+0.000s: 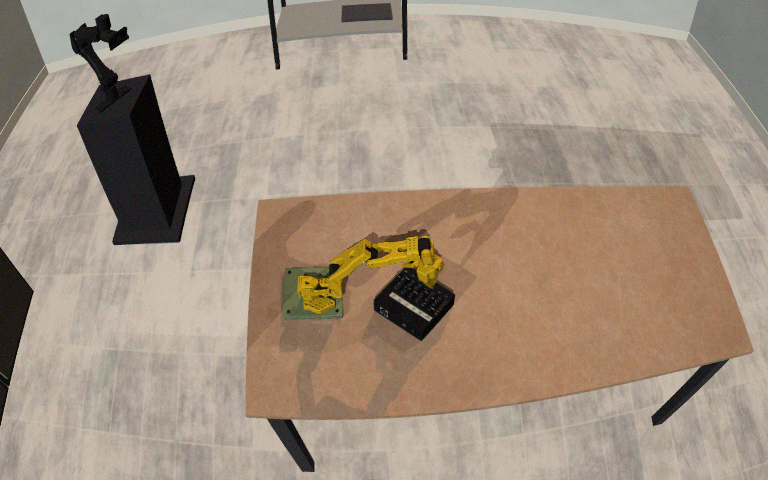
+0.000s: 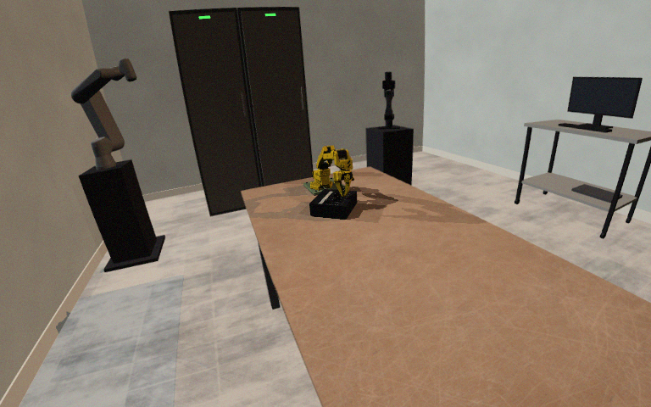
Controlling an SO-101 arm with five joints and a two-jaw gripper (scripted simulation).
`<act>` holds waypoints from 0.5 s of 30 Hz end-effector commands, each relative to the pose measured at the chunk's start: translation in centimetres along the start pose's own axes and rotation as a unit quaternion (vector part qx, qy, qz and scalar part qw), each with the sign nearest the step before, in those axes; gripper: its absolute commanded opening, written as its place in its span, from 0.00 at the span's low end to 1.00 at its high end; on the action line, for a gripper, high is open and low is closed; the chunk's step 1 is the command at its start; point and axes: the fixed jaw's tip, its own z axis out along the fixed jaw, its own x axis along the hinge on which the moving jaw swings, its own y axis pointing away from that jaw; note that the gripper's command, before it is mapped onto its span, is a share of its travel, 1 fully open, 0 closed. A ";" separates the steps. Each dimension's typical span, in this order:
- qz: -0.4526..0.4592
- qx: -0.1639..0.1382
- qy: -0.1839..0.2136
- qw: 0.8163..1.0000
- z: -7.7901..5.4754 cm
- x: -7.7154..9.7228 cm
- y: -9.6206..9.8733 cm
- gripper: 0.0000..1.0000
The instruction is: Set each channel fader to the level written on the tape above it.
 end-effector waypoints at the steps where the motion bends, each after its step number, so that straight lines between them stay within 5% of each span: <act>1: 0.000 -0.003 -0.006 1.000 0.7 -0.1 -0.2 0.00; 15: 0.000 -0.008 -0.012 1.000 1.3 -0.2 -0.2 0.00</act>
